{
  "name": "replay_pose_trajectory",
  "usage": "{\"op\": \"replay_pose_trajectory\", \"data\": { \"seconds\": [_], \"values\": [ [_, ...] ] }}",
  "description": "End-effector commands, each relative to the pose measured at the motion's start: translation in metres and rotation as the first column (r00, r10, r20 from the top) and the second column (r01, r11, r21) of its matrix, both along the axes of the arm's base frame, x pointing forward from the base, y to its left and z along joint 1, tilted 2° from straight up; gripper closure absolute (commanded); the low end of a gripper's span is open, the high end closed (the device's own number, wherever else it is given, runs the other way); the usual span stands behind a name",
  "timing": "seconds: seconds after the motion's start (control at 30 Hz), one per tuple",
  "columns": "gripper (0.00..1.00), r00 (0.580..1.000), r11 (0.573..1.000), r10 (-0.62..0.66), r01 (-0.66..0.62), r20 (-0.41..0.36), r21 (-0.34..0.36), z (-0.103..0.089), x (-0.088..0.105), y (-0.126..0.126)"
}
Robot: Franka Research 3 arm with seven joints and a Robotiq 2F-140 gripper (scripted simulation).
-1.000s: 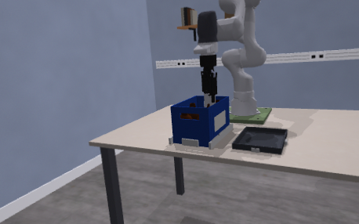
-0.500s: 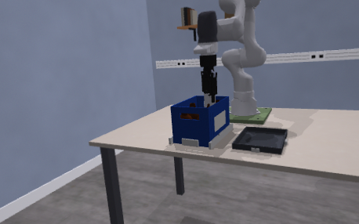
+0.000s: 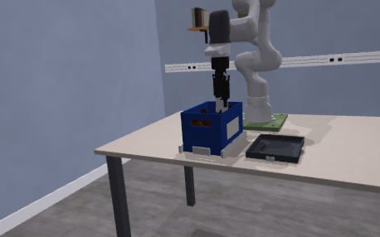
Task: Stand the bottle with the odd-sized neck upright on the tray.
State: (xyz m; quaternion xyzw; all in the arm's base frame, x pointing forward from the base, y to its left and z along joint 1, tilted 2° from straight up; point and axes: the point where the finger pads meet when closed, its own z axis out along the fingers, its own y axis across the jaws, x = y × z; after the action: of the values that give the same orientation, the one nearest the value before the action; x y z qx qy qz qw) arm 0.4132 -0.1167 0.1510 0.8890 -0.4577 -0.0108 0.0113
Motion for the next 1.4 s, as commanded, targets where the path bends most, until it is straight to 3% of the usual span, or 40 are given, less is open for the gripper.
{"op": "replay_pose_trajectory", "data": {
  "seconds": [0.0,0.13,0.57,0.93,1.23,1.27,1.37],
  "values": [
    [0.56,1.0,1.0,-0.007,0.007,-0.003,0.003,0.008,-0.001,0.0],
    [0.56,1.0,1.0,-0.007,0.007,-0.003,0.003,0.014,-0.001,0.0],
    [0.56,1.0,1.0,-0.007,0.007,-0.003,0.003,0.058,0.001,0.0],
    [0.56,1.0,1.0,-0.007,0.007,-0.003,0.003,0.076,0.001,0.0],
    [0.56,1.0,1.0,-0.007,0.007,-0.003,0.003,0.079,0.001,0.0],
    [0.9,1.0,1.0,-0.007,0.007,-0.003,0.003,0.079,0.001,0.0],
    [0.9,1.0,1.0,-0.007,0.007,-0.003,0.003,0.079,0.001,0.0]
  ]
}}
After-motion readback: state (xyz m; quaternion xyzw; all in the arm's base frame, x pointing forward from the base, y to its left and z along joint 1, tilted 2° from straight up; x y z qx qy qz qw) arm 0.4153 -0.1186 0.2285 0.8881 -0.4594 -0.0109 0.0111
